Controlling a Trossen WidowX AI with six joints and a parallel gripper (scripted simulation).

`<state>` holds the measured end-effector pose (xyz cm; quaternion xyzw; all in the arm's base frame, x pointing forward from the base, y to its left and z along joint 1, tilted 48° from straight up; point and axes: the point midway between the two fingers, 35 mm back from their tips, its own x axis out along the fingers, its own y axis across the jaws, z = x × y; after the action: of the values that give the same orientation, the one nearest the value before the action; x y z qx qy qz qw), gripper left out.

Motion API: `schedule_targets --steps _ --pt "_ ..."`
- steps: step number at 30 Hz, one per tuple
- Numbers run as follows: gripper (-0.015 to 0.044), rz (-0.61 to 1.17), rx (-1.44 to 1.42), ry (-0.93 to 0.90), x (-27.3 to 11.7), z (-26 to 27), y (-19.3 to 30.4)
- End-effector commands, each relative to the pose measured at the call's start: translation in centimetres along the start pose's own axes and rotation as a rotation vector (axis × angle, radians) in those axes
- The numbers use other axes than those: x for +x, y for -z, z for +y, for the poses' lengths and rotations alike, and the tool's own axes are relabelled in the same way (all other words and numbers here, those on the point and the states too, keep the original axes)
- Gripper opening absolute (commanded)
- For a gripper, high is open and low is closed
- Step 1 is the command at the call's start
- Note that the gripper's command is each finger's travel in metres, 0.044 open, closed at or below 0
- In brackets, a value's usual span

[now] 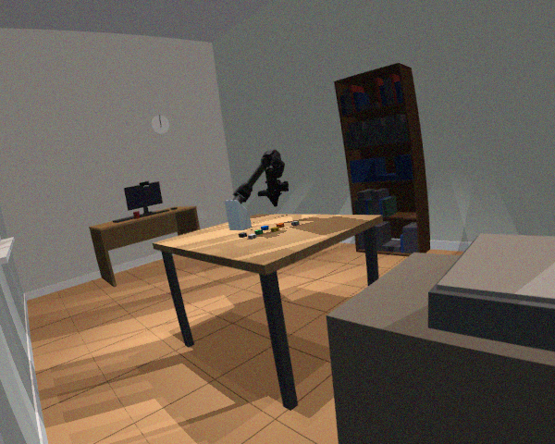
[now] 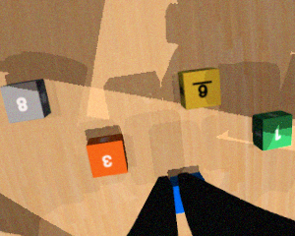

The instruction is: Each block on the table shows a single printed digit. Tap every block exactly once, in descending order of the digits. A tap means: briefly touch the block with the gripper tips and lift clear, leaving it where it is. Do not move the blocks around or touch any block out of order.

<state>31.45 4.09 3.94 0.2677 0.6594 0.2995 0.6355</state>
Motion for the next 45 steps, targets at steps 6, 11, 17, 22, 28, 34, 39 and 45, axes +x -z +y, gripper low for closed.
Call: schedule_targets --steps 6,11,17,22,28,34,39,45 --pt "0.0020 0.008 0.003 -0.007 0.3 4.2 4.1" --pt "0.0020 0.007 0.003 -0.005 1.4 4.1 4.0" --pt "0.0020 0.008 0.003 -0.011 8.4 4.3 4.2" --pt "0.0020 0.008 0.003 -0.011 8.4 4.3 4.2" --pt "0.0020 0.008 0.003 -0.010 8.9 4.3 4.2" --pt "0.0020 0.008 0.003 -0.010 9.9 4.3 4.2" --pt "0.0020 0.008 0.003 -0.011 10.7 4.4 4.2" --pt "0.0020 0.008 0.003 -0.012 11.4 4.4 4.2"
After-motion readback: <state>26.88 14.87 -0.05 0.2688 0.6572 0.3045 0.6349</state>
